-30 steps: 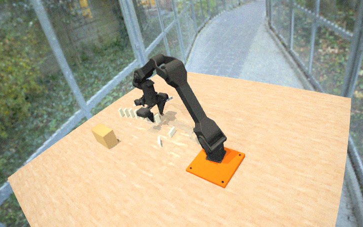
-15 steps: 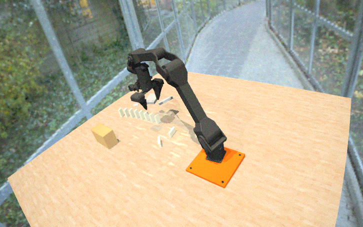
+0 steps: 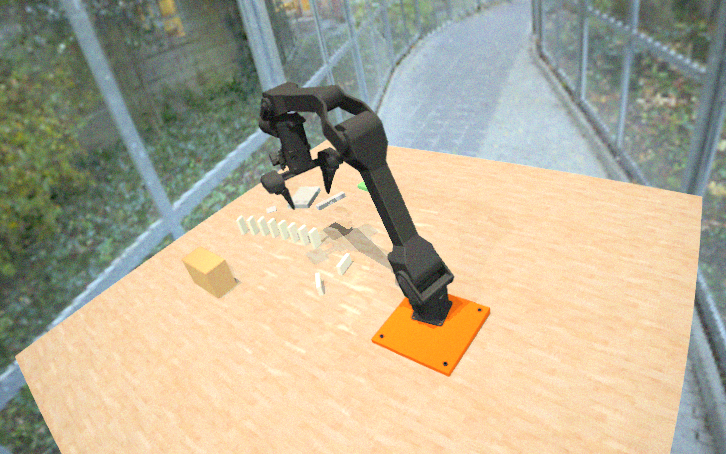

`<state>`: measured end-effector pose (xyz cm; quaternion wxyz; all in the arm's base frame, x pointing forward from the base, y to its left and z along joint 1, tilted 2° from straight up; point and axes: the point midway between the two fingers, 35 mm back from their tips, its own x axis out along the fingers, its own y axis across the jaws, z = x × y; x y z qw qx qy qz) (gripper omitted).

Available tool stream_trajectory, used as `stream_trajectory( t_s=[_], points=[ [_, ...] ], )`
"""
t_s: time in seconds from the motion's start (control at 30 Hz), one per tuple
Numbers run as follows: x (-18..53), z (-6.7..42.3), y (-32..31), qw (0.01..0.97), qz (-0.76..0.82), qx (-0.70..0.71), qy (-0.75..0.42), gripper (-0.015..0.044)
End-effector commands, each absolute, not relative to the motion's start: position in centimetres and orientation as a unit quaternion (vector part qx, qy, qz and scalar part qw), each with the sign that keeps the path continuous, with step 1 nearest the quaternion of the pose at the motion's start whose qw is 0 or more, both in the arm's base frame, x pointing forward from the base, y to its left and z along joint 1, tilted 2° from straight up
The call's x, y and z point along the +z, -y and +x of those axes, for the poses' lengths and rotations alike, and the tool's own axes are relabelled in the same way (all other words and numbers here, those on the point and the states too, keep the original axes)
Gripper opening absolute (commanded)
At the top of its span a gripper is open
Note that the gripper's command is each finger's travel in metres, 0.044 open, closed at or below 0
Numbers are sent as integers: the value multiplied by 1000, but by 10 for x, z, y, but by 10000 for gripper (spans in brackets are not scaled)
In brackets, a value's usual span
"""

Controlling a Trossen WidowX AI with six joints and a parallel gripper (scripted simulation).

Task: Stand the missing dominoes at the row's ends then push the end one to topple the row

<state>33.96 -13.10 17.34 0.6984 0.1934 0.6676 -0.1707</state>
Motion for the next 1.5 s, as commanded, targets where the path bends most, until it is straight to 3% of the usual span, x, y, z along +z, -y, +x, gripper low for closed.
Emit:
stream_trajectory(
  t_s=[0.0, 0.37, 0.63, 0.93, 1.47],
  points=[
    [159, 316, 124, 662, 289, -262, -640, 440],
    [111, 251, 97, 514, 501, -472, -512, 440],
    [109, 251, 96, 513, 502, -473, -511, 440],
    [47, 253, 95, 513, 502, -473, -511, 440],
    [30, 254, 96, 513, 502, -473, -511, 440]
  ],
)
